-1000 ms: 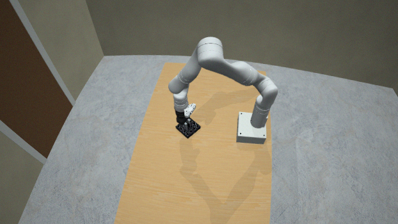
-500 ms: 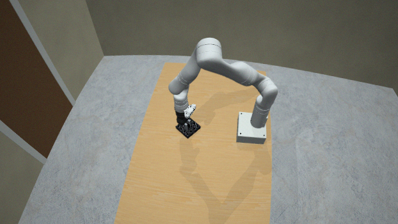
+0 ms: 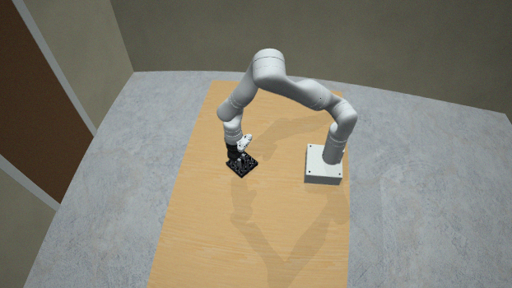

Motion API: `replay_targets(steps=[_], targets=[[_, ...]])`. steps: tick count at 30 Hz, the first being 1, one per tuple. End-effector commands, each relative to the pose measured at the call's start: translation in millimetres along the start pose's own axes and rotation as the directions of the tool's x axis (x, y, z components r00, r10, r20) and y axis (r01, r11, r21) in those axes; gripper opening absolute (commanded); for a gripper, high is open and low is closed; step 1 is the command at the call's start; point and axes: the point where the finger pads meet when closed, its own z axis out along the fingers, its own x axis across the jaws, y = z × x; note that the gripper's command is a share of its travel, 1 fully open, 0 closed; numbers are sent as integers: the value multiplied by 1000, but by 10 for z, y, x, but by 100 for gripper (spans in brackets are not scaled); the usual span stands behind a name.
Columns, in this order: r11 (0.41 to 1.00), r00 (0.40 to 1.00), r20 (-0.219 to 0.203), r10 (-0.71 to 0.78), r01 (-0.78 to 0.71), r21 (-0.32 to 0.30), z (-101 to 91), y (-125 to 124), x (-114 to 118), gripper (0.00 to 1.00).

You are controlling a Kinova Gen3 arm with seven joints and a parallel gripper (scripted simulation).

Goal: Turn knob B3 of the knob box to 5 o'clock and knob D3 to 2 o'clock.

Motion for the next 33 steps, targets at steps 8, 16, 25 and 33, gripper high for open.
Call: replay_targets(steps=[8, 16, 25, 33], targets=[[1000, 1000, -1, 0, 0, -1, -7, 5, 4, 46], [1000, 1000, -1, 0, 0, -1, -7, 5, 4, 46], [1000, 1000, -1, 0, 0, -1, -7, 5, 4, 30], [1000, 1000, -1, 0, 0, -1, -7, 5, 4, 30]])
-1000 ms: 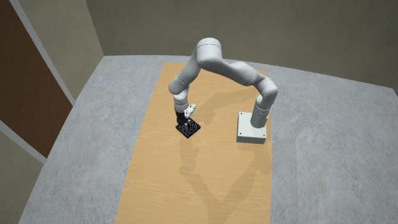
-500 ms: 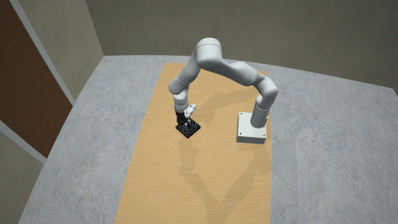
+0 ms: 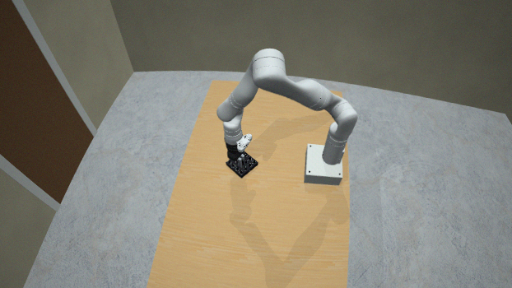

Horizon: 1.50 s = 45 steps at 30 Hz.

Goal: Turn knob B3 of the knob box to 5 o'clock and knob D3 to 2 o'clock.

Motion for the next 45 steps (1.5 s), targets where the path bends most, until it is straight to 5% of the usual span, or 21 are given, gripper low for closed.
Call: replay_targets(steps=[1, 21, 34, 45], targets=[[1000, 1000, -1, 0, 0, -1, -7, 5, 4, 30], [1000, 1000, -1, 17, -17, -1, -7, 5, 4, 30], [962, 962, -1, 272, -272, -1, -6, 5, 3, 30], [940, 940, -2, 340, -340, -1, -6, 5, 3, 30]])
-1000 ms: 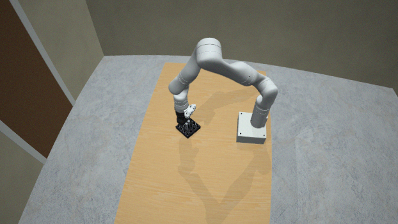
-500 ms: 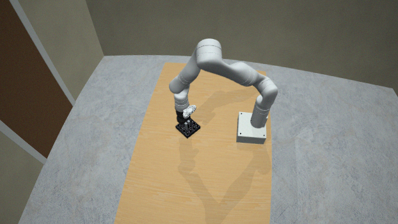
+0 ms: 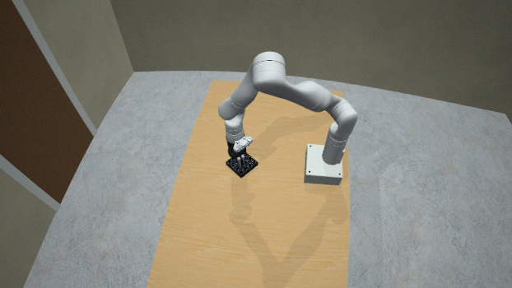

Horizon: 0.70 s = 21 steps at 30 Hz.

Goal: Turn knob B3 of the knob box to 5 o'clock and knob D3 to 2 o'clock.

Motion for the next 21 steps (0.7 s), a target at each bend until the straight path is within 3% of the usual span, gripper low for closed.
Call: replay_targets(steps=[1, 11, 12, 21], targets=[[1000, 1000, 0, -1, 1, 0, -3, -3, 4, 30], [1000, 1000, 0, -1, 1, 0, -3, -3, 4, 30], [1000, 1000, 0, -1, 1, 0, -3, -3, 4, 46], [1000, 1000, 0, -1, 1, 0, -3, -3, 4, 46]])
